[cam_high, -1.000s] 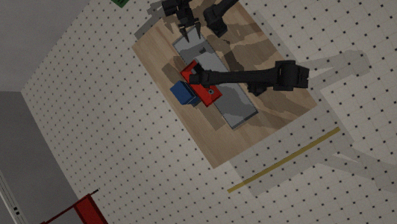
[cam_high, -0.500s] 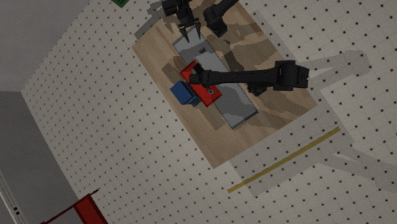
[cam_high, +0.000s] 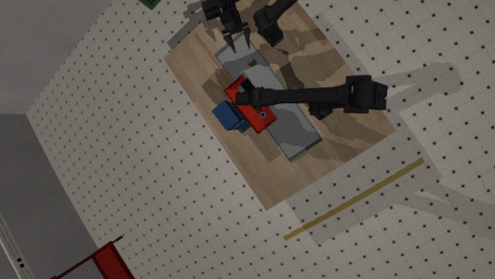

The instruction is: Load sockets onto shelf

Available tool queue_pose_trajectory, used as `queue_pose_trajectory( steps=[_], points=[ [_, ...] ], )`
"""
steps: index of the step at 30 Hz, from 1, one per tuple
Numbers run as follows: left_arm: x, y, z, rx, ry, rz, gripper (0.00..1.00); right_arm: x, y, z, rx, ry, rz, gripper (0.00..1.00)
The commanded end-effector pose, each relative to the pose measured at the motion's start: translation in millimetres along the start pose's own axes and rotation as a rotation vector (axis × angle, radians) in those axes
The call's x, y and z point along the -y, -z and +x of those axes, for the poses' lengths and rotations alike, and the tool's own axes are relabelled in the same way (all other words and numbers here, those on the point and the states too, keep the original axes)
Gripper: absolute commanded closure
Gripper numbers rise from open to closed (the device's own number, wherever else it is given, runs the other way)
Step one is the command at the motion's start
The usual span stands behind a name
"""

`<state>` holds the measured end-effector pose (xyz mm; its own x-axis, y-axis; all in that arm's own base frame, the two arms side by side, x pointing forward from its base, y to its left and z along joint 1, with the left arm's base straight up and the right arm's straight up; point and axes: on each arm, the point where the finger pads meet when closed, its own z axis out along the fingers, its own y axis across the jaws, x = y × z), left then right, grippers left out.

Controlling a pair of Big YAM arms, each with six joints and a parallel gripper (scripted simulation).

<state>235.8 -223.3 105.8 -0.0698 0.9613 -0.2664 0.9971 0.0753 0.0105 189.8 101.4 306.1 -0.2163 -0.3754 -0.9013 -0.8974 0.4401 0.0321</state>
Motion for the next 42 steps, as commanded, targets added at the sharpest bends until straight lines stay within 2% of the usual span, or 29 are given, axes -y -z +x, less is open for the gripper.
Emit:
queue_pose_trajectory(
  steps=[1,14,19,35,39,42],
  points=[
    [-25,63,-44,0.113,-0.027,-0.102,0.95,11,16,-31,0.015,0.062,0.040,0.35],
    [-25,69,-43,0.109,-0.022,-0.100,0.95,11,16,-31,0.015,0.062,0.040,0.35],
    [-11,67,-28,0.011,0.007,-0.011,0.95,11,16,-31,0.015,0.062,0.040,0.35],
    [-11,67,-28,0.011,0.005,-0.010,0.95,11,16,-31,0.015,0.062,0.040,0.35],
    [-16,62,-34,0.072,-0.012,-0.063,0.95,11,16,-31,0.015,0.062,0.040,0.35],
    [-18,68,-38,0.076,-0.014,-0.068,0.95,11,16,-31,0.015,0.062,0.040,0.35]
  ],
)
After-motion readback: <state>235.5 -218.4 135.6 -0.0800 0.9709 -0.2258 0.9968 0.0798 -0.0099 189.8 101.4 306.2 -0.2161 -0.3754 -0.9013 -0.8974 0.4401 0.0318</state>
